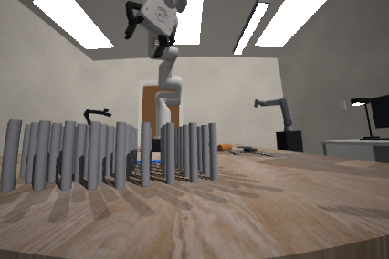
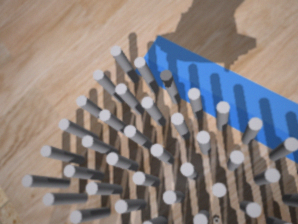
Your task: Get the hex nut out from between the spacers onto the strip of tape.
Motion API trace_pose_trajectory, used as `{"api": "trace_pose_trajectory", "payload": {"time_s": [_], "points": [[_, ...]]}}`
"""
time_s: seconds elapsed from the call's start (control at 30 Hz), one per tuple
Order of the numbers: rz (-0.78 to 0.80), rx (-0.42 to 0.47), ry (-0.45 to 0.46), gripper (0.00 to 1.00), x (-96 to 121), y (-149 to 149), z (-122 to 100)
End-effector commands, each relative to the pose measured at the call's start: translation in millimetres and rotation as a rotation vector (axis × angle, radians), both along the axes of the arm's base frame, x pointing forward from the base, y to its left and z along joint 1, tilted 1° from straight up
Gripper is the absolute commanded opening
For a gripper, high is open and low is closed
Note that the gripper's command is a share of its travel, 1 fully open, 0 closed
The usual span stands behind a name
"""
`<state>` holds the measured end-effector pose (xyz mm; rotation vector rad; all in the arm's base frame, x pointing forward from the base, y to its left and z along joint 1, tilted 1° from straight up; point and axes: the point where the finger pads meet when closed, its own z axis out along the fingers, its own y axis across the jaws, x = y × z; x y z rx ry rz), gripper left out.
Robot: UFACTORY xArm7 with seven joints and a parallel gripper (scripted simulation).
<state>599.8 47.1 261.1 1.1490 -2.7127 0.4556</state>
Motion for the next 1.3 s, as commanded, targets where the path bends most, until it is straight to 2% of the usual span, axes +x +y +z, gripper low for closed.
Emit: {"api": "trace_pose_trajectory", "payload": {"time_s": [0.0,0.73,0.87,1.0,1.1,1.2,1.27], "points": [[0.000,0.001,-0.006,1.00,0.9,0.1,3.0],[-0.011,0.005,-0.013,1.00,-0.2,5.3,1.2],[-0.046,0.018,-0.033,1.00,-4.2,21.5,-4.5],[-0.115,0.044,-0.068,1.00,-13.6,52.5,-15.2],[-0.115,0.044,-0.068,1.00,-13.6,52.5,-15.2],[-0.191,0.072,-0.102,1.00,-26.4,85.5,-26.5],[-0.191,0.072,-0.102,1.00,-26.4,85.5,-26.5]]}}
